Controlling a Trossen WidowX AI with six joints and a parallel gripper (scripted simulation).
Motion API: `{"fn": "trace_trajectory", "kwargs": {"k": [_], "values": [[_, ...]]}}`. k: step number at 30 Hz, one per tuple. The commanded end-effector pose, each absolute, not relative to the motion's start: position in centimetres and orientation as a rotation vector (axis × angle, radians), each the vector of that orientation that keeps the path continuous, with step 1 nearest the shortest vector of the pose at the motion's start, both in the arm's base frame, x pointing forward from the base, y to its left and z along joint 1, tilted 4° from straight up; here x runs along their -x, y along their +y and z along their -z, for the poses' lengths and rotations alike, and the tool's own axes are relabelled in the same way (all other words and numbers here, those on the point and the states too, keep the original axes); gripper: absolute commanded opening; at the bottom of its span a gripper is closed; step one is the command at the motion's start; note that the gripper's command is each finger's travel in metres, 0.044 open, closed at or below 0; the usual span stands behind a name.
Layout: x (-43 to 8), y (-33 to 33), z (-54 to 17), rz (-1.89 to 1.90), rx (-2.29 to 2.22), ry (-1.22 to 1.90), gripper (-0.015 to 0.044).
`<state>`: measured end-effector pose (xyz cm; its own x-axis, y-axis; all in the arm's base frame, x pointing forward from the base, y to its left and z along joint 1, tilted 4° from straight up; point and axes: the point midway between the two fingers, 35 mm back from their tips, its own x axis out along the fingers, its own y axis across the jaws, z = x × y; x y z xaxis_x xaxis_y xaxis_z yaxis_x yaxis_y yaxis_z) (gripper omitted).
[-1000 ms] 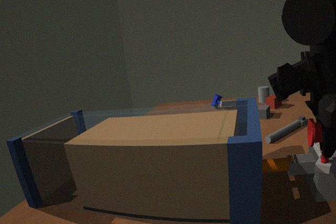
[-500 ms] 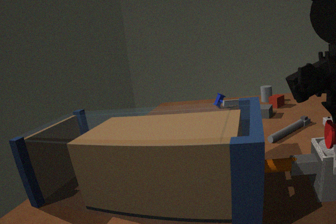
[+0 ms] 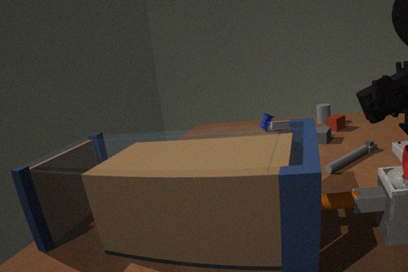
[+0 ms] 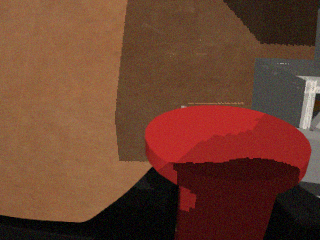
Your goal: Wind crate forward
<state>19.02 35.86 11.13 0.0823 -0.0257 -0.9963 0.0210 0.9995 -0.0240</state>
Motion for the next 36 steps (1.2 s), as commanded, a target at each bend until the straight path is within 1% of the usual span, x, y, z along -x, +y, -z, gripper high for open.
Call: {"fn": "trace_trajectory", "kwargs": {"k": [1, 36], "values": [[-16.4, 36.1, -10.9, 0.017, 0.037, 1.531, 0.0], [-13.0, 35.0, -10.7, 0.018, 0.038, 1.534, 0.0]]}}
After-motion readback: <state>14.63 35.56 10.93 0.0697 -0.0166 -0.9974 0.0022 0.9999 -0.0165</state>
